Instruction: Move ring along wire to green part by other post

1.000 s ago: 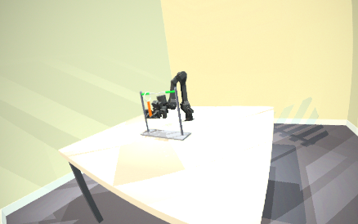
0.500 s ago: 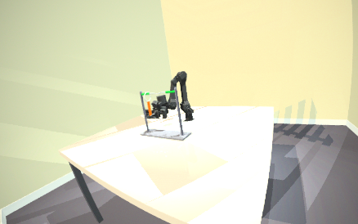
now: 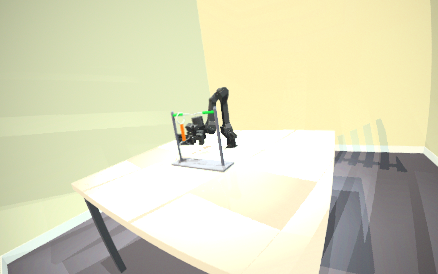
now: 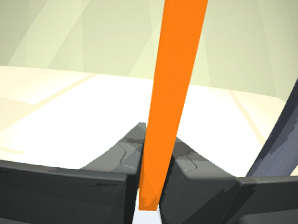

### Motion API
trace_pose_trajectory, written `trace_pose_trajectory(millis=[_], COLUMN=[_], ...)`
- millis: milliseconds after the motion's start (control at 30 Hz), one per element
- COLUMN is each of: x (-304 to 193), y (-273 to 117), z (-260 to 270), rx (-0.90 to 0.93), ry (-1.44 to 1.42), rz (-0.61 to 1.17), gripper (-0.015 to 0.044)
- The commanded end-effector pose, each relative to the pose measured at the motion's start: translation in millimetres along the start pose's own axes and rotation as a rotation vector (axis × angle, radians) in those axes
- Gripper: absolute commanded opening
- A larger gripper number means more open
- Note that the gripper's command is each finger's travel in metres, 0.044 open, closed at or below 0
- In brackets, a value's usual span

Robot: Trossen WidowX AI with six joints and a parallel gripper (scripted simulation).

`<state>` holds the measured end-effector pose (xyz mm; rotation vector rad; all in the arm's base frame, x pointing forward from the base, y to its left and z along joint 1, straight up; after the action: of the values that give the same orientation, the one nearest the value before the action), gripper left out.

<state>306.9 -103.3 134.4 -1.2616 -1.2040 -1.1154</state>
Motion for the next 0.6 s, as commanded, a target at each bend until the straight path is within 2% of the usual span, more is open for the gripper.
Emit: trace_pose_trajectory(millis=[0,567], x=[3,21], y=[0,-2], z=[0,-1], rx=[-0.001,-0.003], ry=[-0.001,0.001], rz=[-0.001,-0.002], gripper=[-0.0150,-0.0150])
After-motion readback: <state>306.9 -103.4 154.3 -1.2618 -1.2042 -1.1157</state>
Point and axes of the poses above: the point midway between the two fingers, 35 mm back from their tips, its own y axis out along the fingers, its own z axis across the jaws, x = y × z, the point moved 2 cm from there along -y, back along the fingers, and after that the axes turned 2 degrees about -y, right-handed, at the moved point
